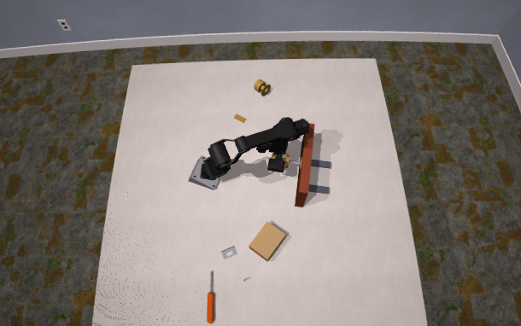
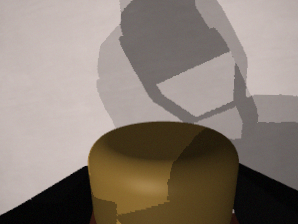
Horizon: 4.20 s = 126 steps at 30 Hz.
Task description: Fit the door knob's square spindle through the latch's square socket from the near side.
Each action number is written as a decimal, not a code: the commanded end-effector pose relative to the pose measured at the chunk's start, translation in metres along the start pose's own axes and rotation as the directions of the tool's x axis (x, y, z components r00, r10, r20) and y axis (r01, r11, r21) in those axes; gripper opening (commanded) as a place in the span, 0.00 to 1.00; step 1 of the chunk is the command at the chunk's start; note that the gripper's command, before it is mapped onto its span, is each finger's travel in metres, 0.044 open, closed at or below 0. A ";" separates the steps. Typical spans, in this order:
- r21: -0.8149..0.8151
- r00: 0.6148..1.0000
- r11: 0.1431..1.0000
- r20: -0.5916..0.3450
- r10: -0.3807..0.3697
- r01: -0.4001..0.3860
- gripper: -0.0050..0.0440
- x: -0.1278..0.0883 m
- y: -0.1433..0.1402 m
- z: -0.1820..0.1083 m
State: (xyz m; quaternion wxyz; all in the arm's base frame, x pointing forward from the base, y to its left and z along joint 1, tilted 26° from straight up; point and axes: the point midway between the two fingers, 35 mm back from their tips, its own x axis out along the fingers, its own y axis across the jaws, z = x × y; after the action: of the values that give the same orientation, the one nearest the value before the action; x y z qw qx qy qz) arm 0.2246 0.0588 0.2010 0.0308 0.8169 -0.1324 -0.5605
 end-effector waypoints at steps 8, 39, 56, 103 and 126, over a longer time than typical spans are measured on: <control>0.000 1.000 1.000 -0.013 -0.008 0.008 0.10 -0.004 -0.001 -0.007; 0.000 1.000 1.000 -0.013 -0.008 0.008 0.10 -0.004 -0.001 -0.017; 0.000 1.000 1.000 -0.013 -0.008 0.008 0.10 -0.005 -0.001 -0.023; 0.000 1.000 1.000 -0.013 -0.008 0.008 0.10 -0.006 -0.001 -0.039; 0.000 1.000 1.000 -0.013 -0.008 0.008 0.10 -0.007 -0.001 -0.047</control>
State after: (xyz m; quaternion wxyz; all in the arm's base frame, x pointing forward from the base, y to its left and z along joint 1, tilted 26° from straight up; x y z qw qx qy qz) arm 0.2628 0.0556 0.2193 0.0304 0.8171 -0.1325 -0.5603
